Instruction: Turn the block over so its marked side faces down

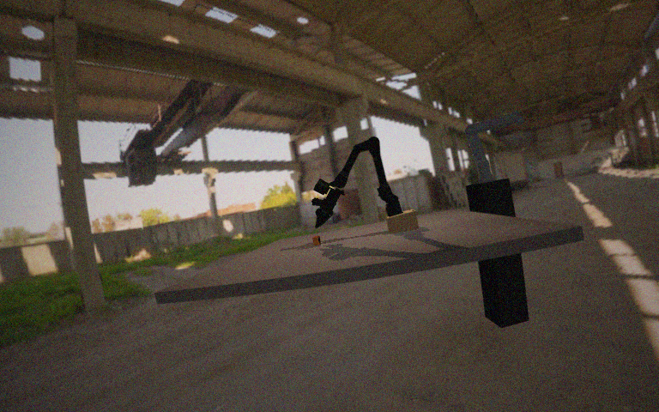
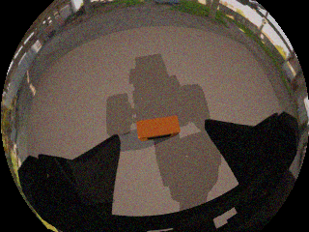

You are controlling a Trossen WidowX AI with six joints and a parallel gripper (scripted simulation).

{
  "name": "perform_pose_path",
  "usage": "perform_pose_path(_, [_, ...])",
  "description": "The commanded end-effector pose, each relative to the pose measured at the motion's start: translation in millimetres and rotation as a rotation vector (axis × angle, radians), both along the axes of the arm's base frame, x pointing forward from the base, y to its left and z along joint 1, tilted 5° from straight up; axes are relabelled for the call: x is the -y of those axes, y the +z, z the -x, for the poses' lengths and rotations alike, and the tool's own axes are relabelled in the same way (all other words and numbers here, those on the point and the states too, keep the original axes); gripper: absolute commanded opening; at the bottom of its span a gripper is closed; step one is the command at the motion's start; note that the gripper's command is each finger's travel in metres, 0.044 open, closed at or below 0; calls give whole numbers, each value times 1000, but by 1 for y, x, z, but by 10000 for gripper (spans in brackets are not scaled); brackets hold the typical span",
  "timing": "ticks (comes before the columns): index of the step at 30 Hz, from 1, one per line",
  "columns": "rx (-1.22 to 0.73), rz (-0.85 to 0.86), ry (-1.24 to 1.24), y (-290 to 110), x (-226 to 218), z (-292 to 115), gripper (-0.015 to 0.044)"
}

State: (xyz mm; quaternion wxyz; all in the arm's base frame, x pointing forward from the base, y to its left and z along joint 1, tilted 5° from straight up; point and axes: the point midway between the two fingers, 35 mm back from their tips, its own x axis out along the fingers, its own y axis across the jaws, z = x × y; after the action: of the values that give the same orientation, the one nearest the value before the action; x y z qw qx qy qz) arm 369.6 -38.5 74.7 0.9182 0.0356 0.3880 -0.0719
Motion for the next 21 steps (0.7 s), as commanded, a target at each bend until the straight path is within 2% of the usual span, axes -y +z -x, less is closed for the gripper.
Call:
perform_pose_path(1, [-25,-12,-3,-1,-1,4,440])
perform_pose_path(12, [-314,-54,4,12,3,-27,440])
perform_pose_path(21, [-590,-102,6,32,4,-35,440])
